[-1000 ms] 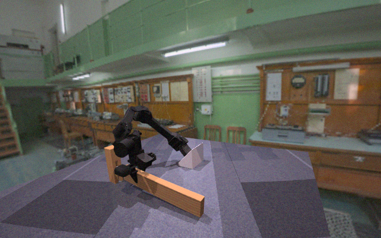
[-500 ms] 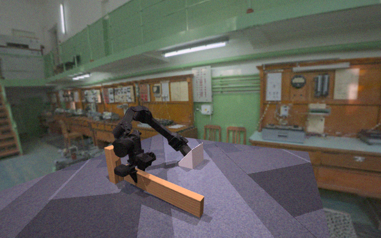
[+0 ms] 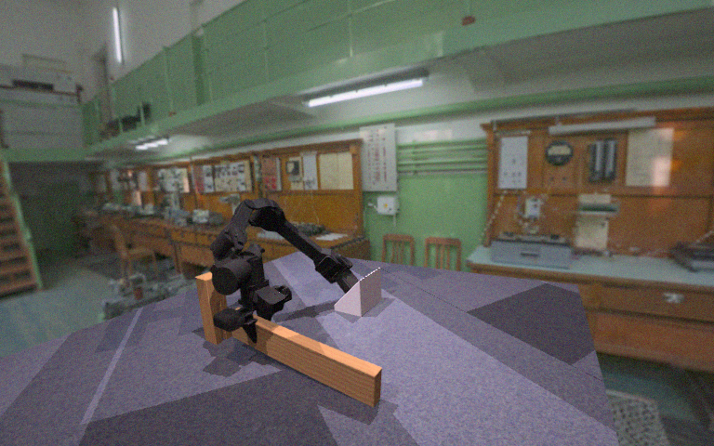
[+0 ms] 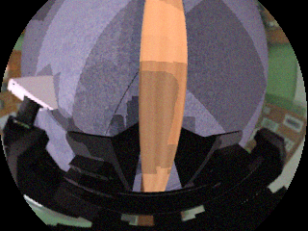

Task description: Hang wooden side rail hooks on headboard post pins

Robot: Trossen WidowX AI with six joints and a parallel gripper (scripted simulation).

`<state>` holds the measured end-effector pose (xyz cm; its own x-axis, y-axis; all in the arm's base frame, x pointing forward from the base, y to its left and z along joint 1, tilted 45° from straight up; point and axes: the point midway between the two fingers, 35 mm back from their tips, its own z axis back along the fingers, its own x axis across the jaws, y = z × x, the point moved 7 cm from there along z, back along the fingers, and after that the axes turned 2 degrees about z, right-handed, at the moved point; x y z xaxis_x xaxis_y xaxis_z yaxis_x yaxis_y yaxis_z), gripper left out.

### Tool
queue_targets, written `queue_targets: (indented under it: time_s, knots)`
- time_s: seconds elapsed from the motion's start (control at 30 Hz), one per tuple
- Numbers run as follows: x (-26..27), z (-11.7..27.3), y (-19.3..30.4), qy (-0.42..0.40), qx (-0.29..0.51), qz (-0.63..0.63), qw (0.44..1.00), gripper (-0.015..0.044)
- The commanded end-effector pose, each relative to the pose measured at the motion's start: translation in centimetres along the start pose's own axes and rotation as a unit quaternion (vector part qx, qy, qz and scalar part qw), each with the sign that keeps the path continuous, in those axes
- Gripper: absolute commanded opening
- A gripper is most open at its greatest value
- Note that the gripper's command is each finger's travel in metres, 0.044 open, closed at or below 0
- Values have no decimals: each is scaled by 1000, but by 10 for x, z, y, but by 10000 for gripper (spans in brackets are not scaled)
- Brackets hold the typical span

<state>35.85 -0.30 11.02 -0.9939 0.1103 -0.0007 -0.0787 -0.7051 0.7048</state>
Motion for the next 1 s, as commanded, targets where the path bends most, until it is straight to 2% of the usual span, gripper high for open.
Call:
queue_targets:
  time_s: [0.0, 0.97]
  knots:
    - [0, 4, 2, 5, -1, -1, 1000, 0]
    - [0, 4, 5, 5, -1, -1, 1000, 0]
